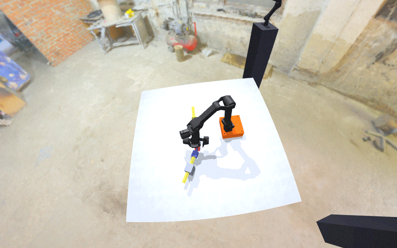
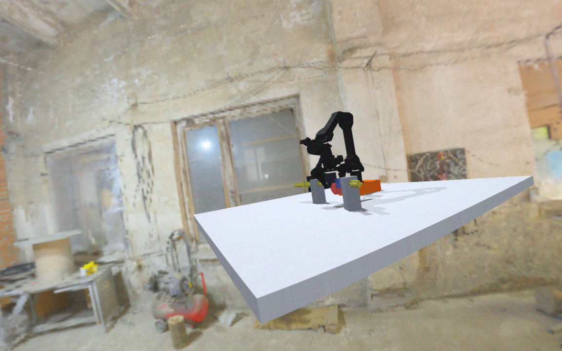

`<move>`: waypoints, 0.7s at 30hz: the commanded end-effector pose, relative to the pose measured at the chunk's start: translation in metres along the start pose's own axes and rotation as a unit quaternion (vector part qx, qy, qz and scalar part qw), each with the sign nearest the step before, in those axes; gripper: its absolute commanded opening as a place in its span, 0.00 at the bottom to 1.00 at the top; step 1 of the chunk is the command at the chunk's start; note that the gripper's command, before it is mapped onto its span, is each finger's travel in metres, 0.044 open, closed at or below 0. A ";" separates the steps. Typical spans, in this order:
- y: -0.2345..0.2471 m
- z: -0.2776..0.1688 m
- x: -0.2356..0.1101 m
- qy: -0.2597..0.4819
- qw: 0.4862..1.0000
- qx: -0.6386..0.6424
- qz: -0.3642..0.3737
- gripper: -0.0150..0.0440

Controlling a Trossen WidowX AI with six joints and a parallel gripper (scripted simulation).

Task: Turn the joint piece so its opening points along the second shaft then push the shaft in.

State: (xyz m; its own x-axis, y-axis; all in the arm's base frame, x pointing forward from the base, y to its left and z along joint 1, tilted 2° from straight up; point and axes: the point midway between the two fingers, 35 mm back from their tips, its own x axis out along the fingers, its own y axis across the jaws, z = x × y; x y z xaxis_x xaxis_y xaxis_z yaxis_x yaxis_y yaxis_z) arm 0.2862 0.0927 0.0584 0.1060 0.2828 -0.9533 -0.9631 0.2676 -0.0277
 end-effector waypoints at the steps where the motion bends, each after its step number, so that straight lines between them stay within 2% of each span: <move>1: 0.005 -0.007 0.021 0.000 1.000 0.000 0.005 1.00; 21: 0.005 -0.008 0.046 -0.001 1.000 0.000 0.005 1.00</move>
State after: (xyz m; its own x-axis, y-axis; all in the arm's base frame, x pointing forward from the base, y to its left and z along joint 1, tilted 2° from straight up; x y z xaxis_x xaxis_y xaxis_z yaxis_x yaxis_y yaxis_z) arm 0.2865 0.0984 0.0197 0.1059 0.2862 -0.9523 -0.9642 0.2637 -0.0279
